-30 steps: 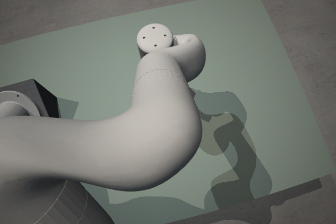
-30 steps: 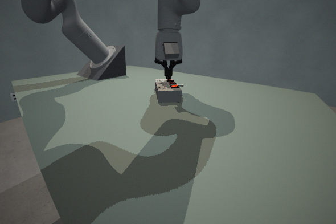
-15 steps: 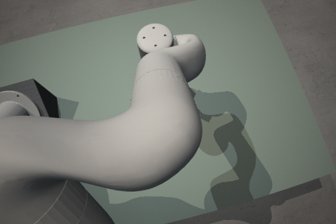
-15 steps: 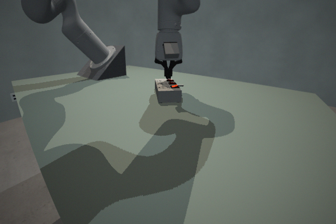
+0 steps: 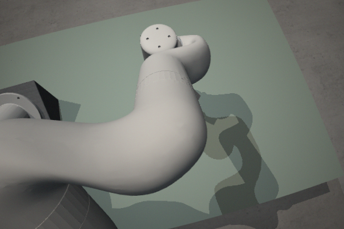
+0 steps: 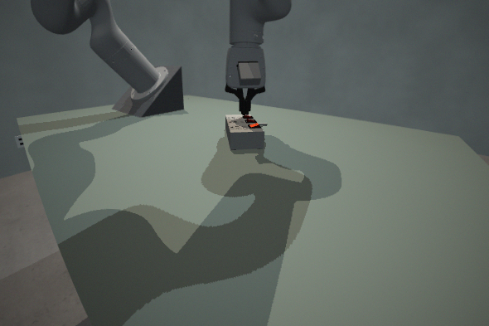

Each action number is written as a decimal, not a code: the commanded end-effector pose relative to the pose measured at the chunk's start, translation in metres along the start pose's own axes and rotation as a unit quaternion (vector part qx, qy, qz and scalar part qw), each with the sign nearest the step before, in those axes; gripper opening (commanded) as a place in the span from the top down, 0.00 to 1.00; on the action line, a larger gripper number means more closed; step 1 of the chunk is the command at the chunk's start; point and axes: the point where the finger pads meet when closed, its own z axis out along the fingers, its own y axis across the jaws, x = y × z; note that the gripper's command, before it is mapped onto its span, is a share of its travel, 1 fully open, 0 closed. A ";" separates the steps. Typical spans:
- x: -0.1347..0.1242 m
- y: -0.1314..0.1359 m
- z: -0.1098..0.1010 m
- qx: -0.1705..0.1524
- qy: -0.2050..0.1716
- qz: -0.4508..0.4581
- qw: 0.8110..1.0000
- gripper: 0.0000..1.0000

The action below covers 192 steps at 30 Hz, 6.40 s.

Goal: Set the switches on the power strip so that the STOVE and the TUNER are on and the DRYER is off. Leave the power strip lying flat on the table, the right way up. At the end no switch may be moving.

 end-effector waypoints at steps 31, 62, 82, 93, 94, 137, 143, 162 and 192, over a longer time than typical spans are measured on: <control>0.000 -0.001 0.008 0.001 0.000 0.000 1.000 1.00; 0.000 -0.001 -0.030 0.001 0.000 0.000 1.000 1.00; 0.000 -0.001 -0.031 0.001 0.000 0.000 1.000 1.00; 0.000 -0.001 -0.042 0.001 0.000 0.000 1.000 0.00; 0.000 -0.001 -0.046 0.001 0.000 0.000 1.000 0.00; 0.000 0.000 -0.129 0.001 0.000 0.000 1.000 0.00; 0.000 0.000 -0.129 0.001 0.000 0.000 1.000 0.00; 0.000 0.000 -0.129 0.001 0.000 0.000 1.000 0.00; 0.000 0.000 -0.129 0.001 0.000 0.000 1.000 0.00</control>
